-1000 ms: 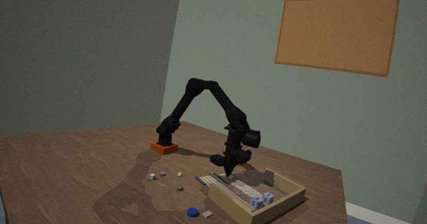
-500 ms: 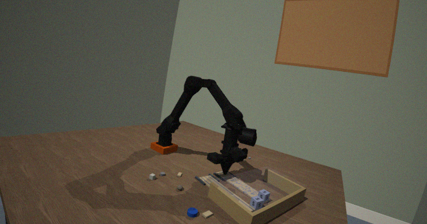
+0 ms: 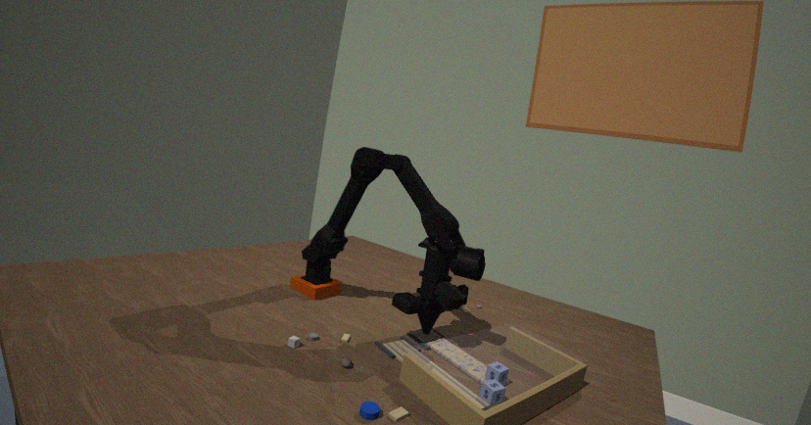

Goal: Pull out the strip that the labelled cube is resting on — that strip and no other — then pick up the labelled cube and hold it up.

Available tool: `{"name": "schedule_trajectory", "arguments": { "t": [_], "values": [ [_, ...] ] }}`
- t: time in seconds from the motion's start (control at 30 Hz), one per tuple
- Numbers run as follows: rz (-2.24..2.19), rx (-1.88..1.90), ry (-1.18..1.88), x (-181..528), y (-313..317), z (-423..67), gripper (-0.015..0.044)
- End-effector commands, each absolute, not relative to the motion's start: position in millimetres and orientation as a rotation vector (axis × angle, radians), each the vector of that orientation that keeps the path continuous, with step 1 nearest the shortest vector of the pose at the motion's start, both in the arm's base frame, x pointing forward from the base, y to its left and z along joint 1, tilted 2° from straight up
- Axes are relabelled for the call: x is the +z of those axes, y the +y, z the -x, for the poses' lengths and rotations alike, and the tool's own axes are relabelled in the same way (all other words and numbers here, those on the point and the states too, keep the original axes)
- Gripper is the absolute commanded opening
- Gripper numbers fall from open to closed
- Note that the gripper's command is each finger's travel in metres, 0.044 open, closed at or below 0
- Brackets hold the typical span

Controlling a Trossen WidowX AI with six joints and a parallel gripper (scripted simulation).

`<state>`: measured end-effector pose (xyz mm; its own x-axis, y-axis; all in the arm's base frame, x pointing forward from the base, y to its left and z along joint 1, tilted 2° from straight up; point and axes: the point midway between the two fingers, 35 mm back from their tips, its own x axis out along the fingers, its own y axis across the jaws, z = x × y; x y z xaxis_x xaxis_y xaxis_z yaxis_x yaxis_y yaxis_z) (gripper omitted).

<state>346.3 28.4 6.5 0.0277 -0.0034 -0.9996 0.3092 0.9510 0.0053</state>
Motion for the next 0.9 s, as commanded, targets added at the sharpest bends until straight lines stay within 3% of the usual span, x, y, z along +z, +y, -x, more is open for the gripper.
{"name": "schedule_trajectory", "arguments": {
  "t": [0.0,0.87],
  "values": [
    [-0.246,-0.246,1.555,1,33,-332,0.0],
    [-0.246,-0.245,1.558,0,45,-296,0.0]
  ]
}}
